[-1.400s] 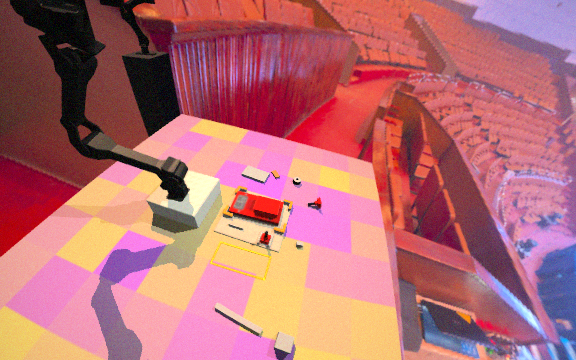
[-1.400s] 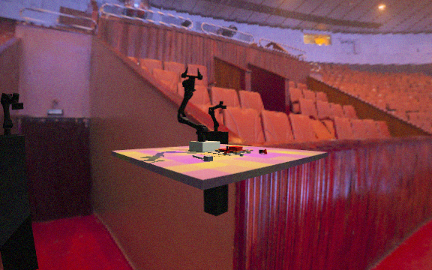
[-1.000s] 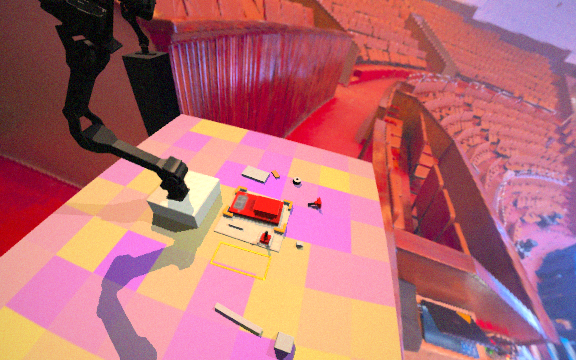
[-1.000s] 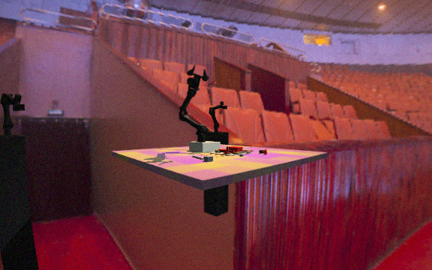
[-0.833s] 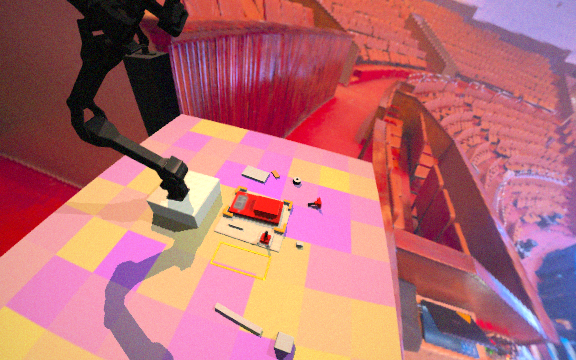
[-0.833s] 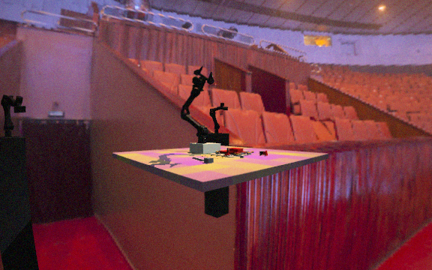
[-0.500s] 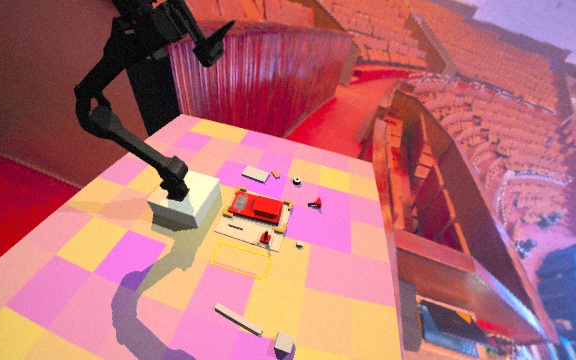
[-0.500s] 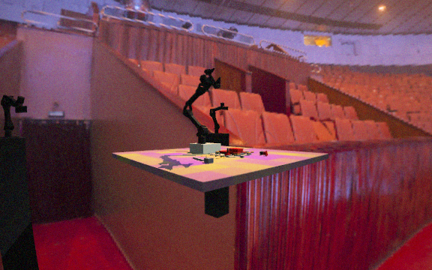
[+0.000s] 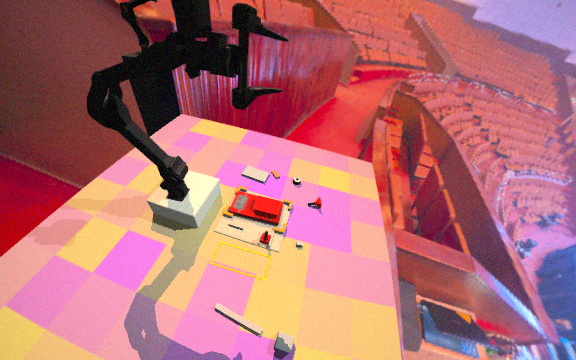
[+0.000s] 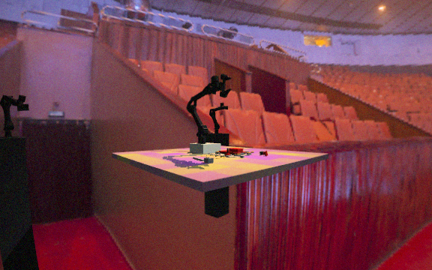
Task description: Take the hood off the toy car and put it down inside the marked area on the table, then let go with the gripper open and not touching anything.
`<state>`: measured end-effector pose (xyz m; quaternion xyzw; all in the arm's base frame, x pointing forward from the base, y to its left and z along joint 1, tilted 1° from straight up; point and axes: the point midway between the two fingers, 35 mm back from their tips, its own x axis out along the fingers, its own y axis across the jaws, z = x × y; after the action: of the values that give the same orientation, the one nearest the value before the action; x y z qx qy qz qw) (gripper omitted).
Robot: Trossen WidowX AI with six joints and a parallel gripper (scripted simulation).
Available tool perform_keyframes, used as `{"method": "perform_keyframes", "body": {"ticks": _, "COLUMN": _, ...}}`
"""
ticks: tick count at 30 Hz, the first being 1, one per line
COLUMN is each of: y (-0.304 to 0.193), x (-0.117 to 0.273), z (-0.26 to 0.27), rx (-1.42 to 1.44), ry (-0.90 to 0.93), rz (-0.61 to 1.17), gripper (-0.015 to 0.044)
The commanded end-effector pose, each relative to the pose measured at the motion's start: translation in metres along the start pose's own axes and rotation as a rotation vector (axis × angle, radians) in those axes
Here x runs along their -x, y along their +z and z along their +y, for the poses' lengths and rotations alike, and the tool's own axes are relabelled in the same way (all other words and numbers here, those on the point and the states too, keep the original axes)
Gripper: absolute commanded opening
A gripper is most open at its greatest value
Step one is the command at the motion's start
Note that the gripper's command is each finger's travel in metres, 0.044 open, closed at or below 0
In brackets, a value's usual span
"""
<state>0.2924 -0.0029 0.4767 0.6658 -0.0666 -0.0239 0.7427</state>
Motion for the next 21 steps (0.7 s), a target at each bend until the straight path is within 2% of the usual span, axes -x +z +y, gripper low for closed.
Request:
{"method": "perform_keyframes", "body": {"ticks": 1, "y": -0.016, "x": -0.025, "z": -0.039, "rx": 0.135, "ry": -0.136, "rz": 0.053, "gripper": 0.044}}
{"method": "perform_keyframes", "body": {"ticks": 11, "y": -0.051, "x": -0.067, "z": -0.145, "rx": 0.51, "ry": -0.477, "rz": 0.264, "gripper": 0.044}}
{"method": "perform_keyframes", "body": {"ticks": 21, "y": -0.079, "x": -0.07, "z": -0.259, "rx": 0.847, "ry": -0.788, "rz": 0.611, "gripper": 0.044}}
